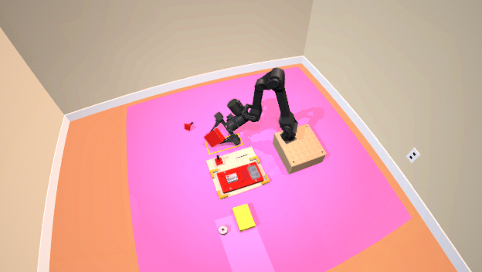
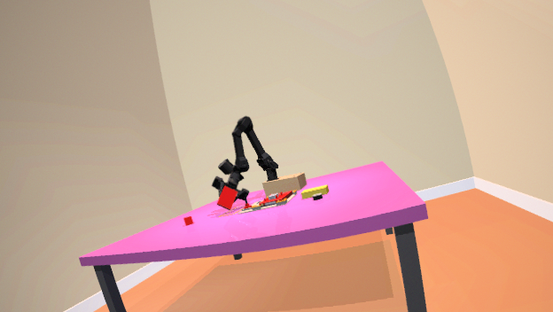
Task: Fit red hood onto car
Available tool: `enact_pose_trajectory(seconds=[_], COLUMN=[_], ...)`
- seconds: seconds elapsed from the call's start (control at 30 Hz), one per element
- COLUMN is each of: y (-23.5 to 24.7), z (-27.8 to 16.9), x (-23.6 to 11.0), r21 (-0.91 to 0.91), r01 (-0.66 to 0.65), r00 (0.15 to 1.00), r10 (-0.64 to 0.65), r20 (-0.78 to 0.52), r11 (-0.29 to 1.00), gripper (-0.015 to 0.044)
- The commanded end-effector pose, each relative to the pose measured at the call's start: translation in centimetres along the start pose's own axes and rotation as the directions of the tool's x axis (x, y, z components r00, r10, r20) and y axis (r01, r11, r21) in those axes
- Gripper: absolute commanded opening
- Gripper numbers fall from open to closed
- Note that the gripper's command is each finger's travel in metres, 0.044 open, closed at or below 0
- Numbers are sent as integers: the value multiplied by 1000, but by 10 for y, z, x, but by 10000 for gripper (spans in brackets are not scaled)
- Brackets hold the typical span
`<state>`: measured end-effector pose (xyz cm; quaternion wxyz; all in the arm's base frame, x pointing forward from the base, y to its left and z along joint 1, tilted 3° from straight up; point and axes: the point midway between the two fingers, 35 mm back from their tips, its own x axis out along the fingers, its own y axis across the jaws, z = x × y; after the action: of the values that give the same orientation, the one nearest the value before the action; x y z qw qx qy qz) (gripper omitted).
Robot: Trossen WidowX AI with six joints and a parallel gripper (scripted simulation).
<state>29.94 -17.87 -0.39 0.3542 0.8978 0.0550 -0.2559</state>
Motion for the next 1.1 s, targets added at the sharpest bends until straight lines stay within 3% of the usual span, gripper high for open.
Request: enact_pose_trajectory(seconds=[0.0,0.4,0.6,1.07], y=[-3,-18,-15,-16], z=[3,17,15,15], x=[1,5,4,4], r21=[110,455,394,414], r01=[1,3,1,0], r00=[1000,1000,1000,1000], r10=[-1,-1,-1,2], r20=[-5,-5,-1,-3], r11=[994,890,919,910], gripper=[0,0,0,367])
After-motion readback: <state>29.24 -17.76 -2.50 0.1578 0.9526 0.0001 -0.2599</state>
